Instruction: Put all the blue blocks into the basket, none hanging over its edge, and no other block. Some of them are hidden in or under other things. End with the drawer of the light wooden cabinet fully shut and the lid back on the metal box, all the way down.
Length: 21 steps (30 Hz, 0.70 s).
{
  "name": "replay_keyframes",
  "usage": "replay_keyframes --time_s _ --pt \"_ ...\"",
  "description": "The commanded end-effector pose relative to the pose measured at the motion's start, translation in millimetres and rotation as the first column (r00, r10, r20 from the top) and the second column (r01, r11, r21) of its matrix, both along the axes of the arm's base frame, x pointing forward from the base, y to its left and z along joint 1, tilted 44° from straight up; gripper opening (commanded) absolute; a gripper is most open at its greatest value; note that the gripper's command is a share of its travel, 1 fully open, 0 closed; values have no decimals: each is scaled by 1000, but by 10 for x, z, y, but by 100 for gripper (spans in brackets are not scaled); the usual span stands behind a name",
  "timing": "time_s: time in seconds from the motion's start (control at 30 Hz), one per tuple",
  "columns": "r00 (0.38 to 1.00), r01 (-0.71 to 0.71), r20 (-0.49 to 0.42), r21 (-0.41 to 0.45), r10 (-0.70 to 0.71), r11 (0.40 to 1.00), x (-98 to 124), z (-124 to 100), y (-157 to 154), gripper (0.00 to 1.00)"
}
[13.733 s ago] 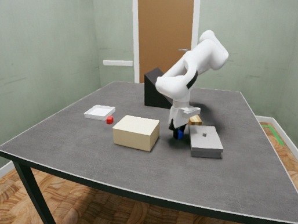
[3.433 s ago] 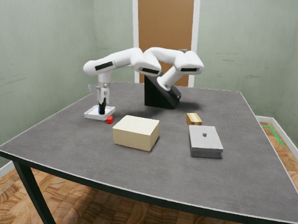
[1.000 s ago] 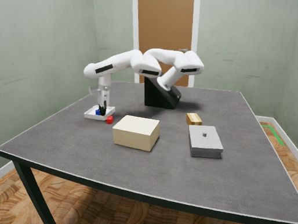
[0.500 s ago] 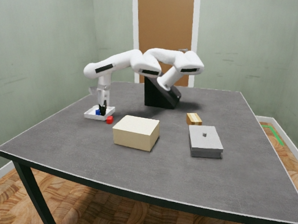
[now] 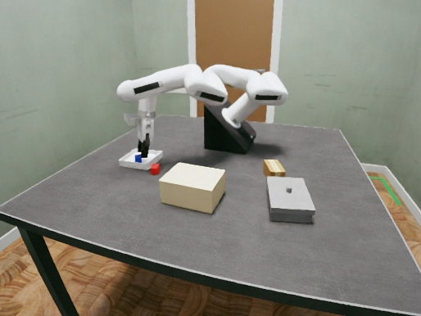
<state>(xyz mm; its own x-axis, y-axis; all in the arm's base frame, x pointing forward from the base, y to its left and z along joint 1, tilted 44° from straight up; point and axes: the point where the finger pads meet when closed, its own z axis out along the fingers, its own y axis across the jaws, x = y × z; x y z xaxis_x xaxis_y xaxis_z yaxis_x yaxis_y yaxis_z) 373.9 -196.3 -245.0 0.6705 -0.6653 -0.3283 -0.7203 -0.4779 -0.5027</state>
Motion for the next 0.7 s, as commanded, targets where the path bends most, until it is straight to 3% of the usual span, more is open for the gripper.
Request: replay_keyframes --time_s 0.0,0.67 --pt "994 -79 -63 151 89 985 0 167 -179 58" --pt "994 -79 -63 151 89 985 -56 734 -733 58"
